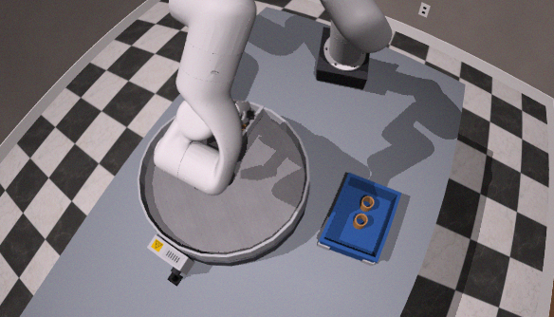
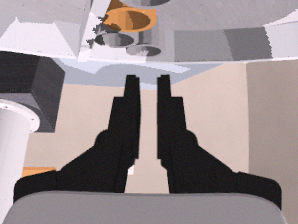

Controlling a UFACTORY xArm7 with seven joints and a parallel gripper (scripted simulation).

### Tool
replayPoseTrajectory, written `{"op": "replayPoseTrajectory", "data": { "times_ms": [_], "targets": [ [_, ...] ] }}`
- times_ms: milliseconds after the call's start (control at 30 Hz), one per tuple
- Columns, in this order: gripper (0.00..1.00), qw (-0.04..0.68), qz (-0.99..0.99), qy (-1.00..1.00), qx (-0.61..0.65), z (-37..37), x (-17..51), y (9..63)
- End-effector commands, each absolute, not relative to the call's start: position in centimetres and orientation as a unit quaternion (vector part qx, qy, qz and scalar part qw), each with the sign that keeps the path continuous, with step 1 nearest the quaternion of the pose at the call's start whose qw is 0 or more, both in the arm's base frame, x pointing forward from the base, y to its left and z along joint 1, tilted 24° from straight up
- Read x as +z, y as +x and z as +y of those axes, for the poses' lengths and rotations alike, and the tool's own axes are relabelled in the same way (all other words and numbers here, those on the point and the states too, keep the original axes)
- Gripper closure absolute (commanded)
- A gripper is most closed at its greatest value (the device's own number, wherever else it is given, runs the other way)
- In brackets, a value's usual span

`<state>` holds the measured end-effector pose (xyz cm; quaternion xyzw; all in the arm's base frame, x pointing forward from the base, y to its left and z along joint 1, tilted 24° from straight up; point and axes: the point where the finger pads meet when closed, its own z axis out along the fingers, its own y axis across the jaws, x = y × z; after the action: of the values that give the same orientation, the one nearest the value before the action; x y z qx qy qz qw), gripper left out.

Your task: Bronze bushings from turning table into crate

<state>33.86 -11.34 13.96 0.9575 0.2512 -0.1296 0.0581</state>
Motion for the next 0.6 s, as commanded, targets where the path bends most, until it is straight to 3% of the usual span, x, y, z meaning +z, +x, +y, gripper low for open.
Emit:
{"op": "replayPoseTrajectory", "data": {
  "times_ms": [0,567],
  "targets": [
    [0.89,0.059,0.25,0.958,-0.129,-11.42,14.09,33.99],
    [0.89,0.059,0.25,0.958,-0.129,-11.41,13.94,34.12]
  ]
}}
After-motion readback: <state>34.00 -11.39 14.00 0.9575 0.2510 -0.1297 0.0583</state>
